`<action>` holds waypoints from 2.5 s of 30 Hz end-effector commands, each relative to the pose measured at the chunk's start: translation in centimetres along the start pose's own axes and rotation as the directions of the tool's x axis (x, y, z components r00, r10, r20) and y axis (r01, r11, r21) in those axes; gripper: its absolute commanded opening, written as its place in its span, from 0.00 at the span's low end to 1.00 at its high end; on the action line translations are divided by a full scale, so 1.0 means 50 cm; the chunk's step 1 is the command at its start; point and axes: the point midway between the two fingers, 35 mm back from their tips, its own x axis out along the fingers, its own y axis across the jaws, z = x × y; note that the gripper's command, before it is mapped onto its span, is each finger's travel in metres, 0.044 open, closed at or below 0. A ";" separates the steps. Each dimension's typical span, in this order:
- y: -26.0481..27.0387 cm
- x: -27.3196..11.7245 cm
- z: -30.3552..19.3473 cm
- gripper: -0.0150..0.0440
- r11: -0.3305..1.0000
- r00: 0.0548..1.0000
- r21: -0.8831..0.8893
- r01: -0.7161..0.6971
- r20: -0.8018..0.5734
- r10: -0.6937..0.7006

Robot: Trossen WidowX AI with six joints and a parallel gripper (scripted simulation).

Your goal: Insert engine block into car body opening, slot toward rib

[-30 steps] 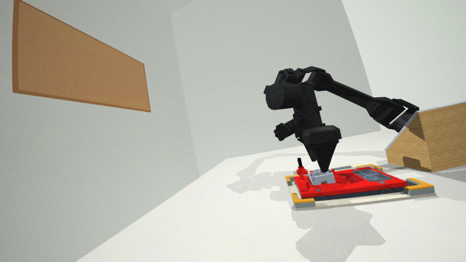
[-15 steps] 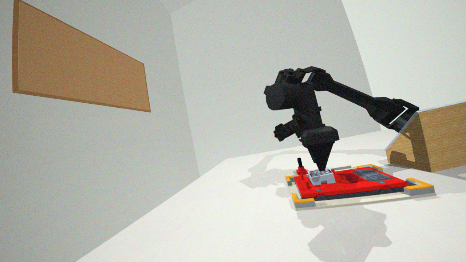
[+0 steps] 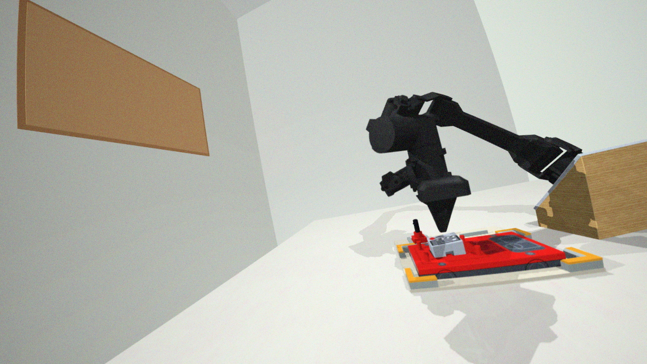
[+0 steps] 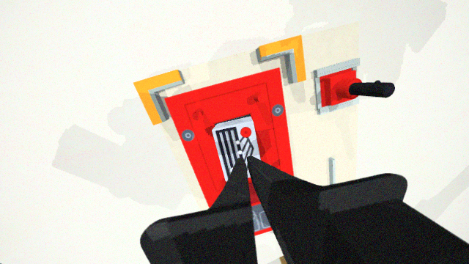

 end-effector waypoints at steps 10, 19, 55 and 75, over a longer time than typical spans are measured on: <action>0.001 0.004 0.001 0.25 1.000 1.000 0.005 -0.002 0.000 0.002; 0.001 0.009 0.001 0.25 1.000 1.000 0.005 -0.002 0.000 0.002; -0.002 0.017 0.001 0.25 1.000 1.000 0.005 -0.002 0.000 0.002; -0.002 0.017 0.001 0.74 1.000 1.000 0.005 -0.002 0.000 0.002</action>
